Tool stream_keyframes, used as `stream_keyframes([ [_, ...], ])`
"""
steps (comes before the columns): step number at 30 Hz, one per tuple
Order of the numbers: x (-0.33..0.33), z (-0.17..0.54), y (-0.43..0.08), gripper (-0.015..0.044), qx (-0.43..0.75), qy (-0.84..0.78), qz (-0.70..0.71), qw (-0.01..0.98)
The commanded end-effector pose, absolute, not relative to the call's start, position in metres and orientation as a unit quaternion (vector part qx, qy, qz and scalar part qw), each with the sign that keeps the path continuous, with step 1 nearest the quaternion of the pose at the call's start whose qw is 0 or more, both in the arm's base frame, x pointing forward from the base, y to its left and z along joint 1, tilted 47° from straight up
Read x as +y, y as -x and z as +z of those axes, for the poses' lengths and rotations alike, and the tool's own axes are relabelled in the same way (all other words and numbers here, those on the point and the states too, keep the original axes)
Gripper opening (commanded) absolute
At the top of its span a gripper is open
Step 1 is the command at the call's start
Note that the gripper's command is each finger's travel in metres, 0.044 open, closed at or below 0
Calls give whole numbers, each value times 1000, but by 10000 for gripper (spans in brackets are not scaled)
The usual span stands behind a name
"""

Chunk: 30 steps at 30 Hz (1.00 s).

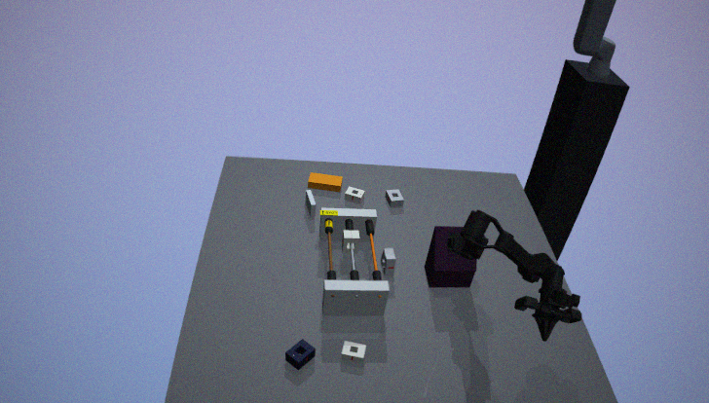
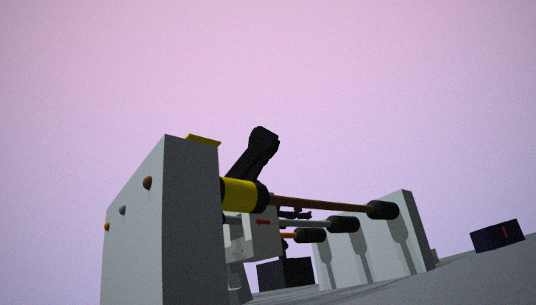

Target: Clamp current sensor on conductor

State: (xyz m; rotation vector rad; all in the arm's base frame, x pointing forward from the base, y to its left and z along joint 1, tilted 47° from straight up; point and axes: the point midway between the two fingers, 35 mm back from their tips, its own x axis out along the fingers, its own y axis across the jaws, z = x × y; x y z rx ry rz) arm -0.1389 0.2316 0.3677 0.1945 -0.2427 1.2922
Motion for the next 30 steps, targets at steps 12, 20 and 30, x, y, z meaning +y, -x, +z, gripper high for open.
stream_keyframes([
  [12, 278, 386, 29, 315, -181, -79, 467, 862],
  [20, 285, 393, -59, 440, -215, -46, 380, 898],
  [30, 255, 387, -170, 440, -213, 7, 281, 936],
])
